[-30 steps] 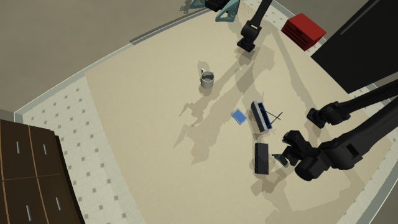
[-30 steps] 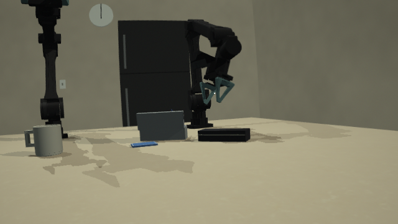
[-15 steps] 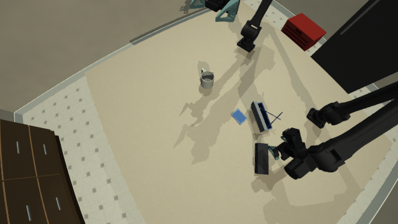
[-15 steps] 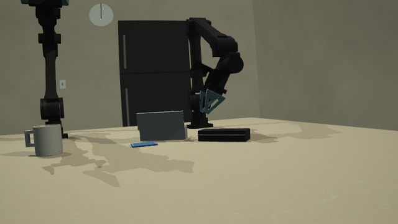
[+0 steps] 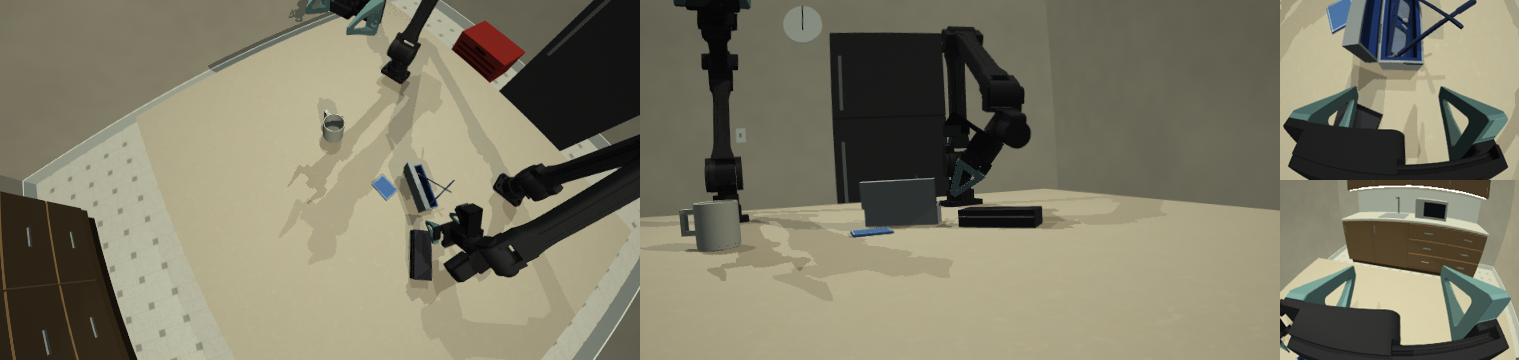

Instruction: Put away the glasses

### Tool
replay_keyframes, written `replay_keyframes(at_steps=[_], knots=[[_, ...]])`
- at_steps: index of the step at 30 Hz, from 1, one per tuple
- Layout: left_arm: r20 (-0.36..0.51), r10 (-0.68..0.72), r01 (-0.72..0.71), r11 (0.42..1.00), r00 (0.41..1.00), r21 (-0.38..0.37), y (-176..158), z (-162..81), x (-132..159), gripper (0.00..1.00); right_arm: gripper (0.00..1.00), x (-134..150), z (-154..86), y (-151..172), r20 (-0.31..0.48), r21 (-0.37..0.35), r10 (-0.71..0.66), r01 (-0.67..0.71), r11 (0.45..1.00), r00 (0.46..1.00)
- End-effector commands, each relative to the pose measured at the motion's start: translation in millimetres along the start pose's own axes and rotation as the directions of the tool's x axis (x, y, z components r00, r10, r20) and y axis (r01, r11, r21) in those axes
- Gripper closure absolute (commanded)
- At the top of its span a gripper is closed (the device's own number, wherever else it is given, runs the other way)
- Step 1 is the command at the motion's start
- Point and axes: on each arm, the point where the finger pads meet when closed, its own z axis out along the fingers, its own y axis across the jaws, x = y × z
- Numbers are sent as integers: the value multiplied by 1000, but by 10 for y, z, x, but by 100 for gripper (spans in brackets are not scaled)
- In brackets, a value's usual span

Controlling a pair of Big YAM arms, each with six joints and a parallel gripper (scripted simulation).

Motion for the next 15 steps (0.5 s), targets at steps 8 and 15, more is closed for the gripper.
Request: replay_keyframes(at_steps=[8, 15], knots=[[33, 10, -11, 1000, 999, 24, -15, 144, -19, 4, 0, -128, -35, 48, 25, -7, 9, -8, 1000, 1000], [25, 30, -30, 1000, 999, 0, 76, 120, -60, 4, 0, -128, -35, 48, 25, -7, 9, -8, 1000, 1000]])
